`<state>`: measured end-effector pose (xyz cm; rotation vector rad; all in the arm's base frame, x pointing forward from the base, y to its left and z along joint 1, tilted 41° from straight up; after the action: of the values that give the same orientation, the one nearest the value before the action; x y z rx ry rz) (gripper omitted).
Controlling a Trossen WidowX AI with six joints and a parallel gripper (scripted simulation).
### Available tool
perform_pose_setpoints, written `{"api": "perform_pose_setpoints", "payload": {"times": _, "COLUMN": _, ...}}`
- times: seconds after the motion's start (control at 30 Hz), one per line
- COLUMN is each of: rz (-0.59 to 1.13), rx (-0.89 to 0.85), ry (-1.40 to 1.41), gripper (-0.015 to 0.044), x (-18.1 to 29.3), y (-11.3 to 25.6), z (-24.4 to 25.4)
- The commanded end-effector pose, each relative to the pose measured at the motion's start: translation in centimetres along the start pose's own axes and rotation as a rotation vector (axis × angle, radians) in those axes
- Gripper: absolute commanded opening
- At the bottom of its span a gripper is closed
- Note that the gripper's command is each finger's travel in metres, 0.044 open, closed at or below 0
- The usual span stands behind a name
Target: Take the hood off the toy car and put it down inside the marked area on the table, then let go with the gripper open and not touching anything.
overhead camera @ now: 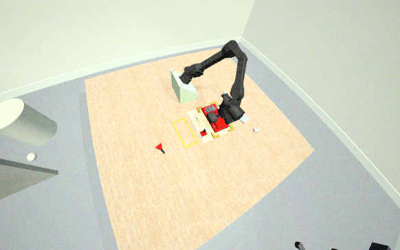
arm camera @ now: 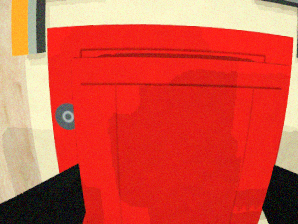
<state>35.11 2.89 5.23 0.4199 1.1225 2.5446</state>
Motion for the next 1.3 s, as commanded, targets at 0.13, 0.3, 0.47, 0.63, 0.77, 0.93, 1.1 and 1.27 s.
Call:
{"api": "perform_pose_setpoints", "payload": {"times": 0.13, "rz": 0.0, "rx": 0.001, "ry": 0.001, "gripper": 0.0065, "x": 0.0, "y": 0.4, "z": 0.0}}
{"api": "perform_pose_setpoints", "payload": {"times": 0.3, "rz": 0.0, "rx": 0.001, "ry": 0.001, "gripper": 0.0, "x": 0.0, "y": 0.7, "z": 0.0}}
{"api": "perform_pose_setpoints", "payload": {"times": 0.47, "rz": 0.0, "rx": 0.001, "ry": 0.001, "gripper": 0.0, "x": 0.0, "y": 1.0, "z": 0.0}}
{"api": "perform_pose_setpoints", "payload": {"times": 0.63, "rz": 0.0, "rx": 0.001, "ry": 0.001, "gripper": 0.0, "x": 0.0, "y": 1.3, "z": 0.0}}
{"api": "perform_pose_setpoints", "payload": {"times": 0.77, "rz": 0.0, "rx": 0.001, "ry": 0.001, "gripper": 0.0, "x": 0.0, "y": 1.6, "z": 0.0}}
{"api": "perform_pose_setpoints", "payload": {"times": 0.93, "rz": 0.0, "rx": 0.001, "ry": 0.001, "gripper": 0.0, "x": 0.0, "y": 1.9, "z": 0.0}}
{"api": "perform_pose_setpoints", "payload": {"times": 1.1, "rz": 0.0, "rx": 0.001, "ry": 0.0, "gripper": 0.0, "x": 0.0, "y": 2.2, "z": 0.0}}
{"api": "perform_pose_setpoints", "payload": {"times": 1.27, "rz": 0.0, "rx": 0.001, "ry": 0.0, "gripper": 0.0, "x": 0.0, "y": 2.6, "z": 0.0}}
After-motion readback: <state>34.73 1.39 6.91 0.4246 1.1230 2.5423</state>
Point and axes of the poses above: the point midway between the two fingers, 35 mm back from their tips, its own y axis back along the fingers, its own z axis across the jaws, x = y × z, the point moved 1 cm from there along y, back along the fingers, and after that the axes turned 15 degrees about -y, right-handed, at the moved point
